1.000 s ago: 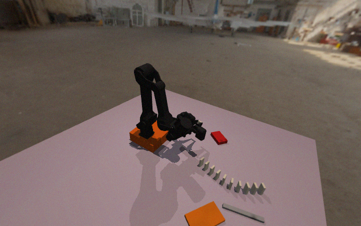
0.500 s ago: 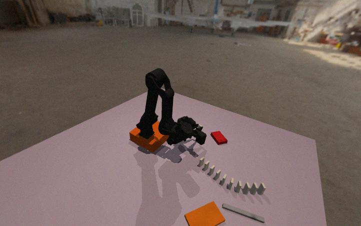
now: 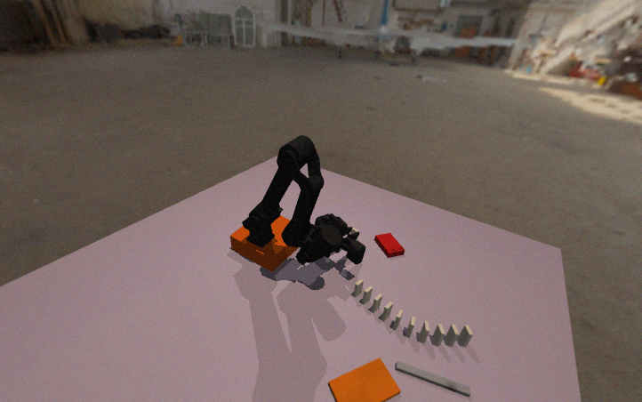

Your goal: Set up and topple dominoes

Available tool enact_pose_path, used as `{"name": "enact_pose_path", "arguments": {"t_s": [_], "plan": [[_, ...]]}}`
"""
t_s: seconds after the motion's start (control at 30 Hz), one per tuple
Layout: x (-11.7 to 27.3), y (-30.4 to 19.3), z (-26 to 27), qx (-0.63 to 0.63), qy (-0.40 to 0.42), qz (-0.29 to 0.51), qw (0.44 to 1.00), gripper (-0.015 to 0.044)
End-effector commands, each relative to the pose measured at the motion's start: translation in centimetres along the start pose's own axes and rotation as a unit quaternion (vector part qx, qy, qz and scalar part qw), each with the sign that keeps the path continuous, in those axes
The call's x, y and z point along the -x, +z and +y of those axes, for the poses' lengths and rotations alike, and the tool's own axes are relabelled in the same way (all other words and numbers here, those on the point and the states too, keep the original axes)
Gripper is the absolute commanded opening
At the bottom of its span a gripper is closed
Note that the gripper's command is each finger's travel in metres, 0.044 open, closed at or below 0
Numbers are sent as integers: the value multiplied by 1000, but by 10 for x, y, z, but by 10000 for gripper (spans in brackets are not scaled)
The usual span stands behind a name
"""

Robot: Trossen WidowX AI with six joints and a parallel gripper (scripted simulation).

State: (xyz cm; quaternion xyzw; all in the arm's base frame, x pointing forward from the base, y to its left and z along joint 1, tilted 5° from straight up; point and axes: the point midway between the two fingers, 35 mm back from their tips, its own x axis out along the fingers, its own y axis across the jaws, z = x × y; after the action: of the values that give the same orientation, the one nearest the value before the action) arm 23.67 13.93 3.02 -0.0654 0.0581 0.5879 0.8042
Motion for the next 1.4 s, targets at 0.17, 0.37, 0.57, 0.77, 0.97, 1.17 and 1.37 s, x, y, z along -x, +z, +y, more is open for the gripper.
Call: {"name": "enact_pose_path", "arguments": {"t_s": [0.17,0.37,0.57,0.77,0.97,1.17,1.37], "plan": [[-2,-16,3,-4,-4,5,1000,107],[-3,-27,6,-7,-5,7,1000,107],[-3,-36,9,-9,-6,8,1000,107],[-3,-36,10,-9,-6,8,1000,107],[-3,-36,10,-9,-6,8,1000,133],[-3,-36,10,-9,-6,8,1000,291],[-3,-36,10,-9,-6,8,1000,440]]}}
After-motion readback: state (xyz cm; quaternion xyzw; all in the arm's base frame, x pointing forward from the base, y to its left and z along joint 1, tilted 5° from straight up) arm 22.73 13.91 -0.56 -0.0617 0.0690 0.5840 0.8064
